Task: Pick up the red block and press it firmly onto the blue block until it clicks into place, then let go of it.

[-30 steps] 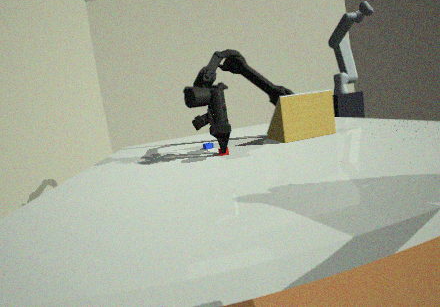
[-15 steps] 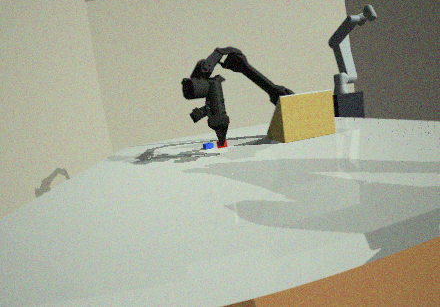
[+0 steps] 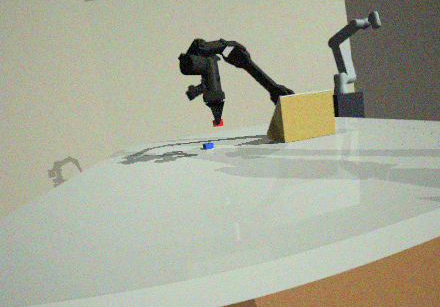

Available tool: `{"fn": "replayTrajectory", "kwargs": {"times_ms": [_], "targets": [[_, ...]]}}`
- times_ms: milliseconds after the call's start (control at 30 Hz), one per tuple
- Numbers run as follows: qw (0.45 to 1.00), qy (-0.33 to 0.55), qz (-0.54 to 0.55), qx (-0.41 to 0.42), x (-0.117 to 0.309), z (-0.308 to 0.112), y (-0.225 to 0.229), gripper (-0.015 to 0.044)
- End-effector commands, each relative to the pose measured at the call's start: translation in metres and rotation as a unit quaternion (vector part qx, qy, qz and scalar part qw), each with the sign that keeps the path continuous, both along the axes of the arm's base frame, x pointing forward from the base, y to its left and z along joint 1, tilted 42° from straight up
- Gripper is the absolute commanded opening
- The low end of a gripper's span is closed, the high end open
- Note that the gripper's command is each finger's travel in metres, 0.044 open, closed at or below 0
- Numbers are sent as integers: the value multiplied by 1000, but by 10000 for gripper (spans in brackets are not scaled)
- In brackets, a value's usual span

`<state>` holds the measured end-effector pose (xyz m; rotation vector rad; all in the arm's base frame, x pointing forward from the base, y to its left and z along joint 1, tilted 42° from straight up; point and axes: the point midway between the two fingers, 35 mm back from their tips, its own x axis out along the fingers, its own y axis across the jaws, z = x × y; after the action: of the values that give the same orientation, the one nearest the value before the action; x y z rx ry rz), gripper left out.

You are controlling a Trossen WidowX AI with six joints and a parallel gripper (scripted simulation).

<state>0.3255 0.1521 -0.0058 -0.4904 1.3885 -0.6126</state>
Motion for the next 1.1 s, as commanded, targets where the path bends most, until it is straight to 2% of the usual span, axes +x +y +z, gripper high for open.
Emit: {"fn": "replayTrajectory", "kwargs": {"times_ms": [0,233,1067], "targets": [[1000,-6,0,6,-2,18,11,0],[1000,0,7,6,1,23,6,0],[988,96,121,-4,37,67,-101,0]]}}
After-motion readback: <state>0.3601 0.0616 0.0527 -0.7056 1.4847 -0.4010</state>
